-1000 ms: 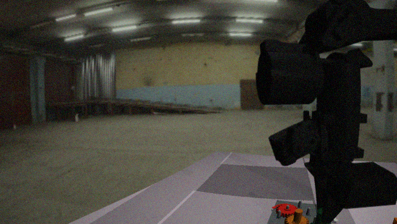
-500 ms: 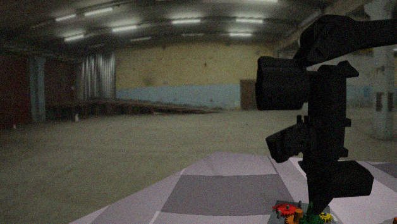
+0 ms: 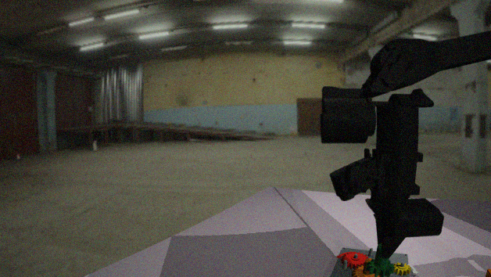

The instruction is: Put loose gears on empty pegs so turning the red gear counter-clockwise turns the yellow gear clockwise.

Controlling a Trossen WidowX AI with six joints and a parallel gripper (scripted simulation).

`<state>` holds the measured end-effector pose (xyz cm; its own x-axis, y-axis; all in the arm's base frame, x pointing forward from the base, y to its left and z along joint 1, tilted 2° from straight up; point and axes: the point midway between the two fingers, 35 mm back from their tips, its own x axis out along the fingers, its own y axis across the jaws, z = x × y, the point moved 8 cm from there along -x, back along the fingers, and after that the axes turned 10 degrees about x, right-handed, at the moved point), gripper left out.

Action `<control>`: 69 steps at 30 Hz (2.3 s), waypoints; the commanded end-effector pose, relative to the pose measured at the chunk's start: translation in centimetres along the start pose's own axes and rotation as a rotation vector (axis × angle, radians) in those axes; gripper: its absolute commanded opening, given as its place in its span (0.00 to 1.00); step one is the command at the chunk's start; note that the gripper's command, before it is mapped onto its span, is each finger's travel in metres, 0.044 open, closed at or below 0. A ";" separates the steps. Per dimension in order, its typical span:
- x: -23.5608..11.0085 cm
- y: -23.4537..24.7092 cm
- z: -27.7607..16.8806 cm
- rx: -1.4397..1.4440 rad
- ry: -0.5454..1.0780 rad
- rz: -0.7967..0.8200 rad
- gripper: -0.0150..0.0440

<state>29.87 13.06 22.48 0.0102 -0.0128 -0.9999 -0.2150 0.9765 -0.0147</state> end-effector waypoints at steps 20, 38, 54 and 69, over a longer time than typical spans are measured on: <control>2.0 -5.5 -0.7 -0.009 -0.003 -0.009 0.25; 3.7 -9.6 -2.0 -0.013 0.000 -0.014 0.25; 5.1 -12.9 -3.6 -0.017 0.004 -0.018 0.25; 5.8 -14.5 -4.7 -0.019 0.006 -0.020 0.25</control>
<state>28.53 -2.09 16.80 0.0055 -0.0301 -0.9995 -0.2287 0.9730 -0.0306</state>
